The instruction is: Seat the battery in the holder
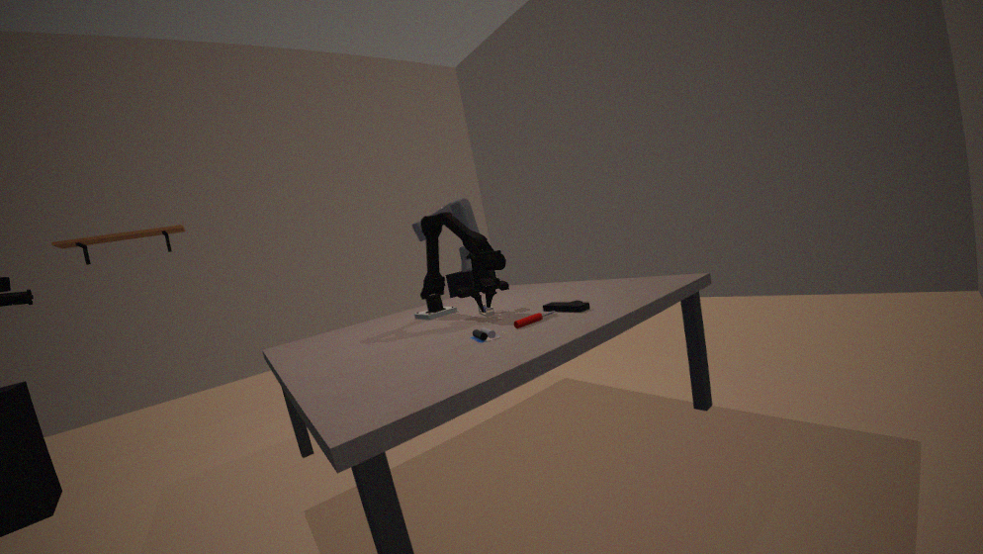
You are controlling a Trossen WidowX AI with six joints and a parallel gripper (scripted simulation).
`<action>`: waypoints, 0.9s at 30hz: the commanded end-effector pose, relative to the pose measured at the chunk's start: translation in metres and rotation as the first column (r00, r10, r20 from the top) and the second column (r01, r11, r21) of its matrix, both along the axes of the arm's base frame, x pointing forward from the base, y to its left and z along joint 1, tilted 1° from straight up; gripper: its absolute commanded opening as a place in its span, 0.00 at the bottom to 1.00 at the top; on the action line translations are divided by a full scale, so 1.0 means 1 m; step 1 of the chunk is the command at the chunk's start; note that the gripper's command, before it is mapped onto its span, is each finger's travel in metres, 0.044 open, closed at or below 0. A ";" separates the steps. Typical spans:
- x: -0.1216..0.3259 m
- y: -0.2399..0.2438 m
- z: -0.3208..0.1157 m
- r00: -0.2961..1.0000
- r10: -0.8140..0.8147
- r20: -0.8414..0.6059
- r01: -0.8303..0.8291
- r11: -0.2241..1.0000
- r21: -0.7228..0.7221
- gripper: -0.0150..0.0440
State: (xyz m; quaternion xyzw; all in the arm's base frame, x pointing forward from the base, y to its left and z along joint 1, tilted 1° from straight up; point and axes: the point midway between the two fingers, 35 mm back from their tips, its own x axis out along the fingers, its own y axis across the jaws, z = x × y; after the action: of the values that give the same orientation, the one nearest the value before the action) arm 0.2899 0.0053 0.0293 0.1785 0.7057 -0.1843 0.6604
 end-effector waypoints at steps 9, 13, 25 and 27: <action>-0.001 0.000 0.000 1.000 -0.003 0.001 0.003 1.000 0.000 0.53; -0.001 0.000 0.004 1.000 -0.002 0.001 0.002 1.000 0.000 0.53; 0.000 0.000 0.033 1.000 0.000 0.001 0.000 1.000 0.000 0.71; 0.000 0.000 0.050 1.000 0.000 0.001 0.000 1.000 0.000 0.80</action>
State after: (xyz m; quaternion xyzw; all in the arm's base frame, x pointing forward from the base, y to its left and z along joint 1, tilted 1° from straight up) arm 0.2865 0.0054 0.0559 0.1768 0.7121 -0.1861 0.6535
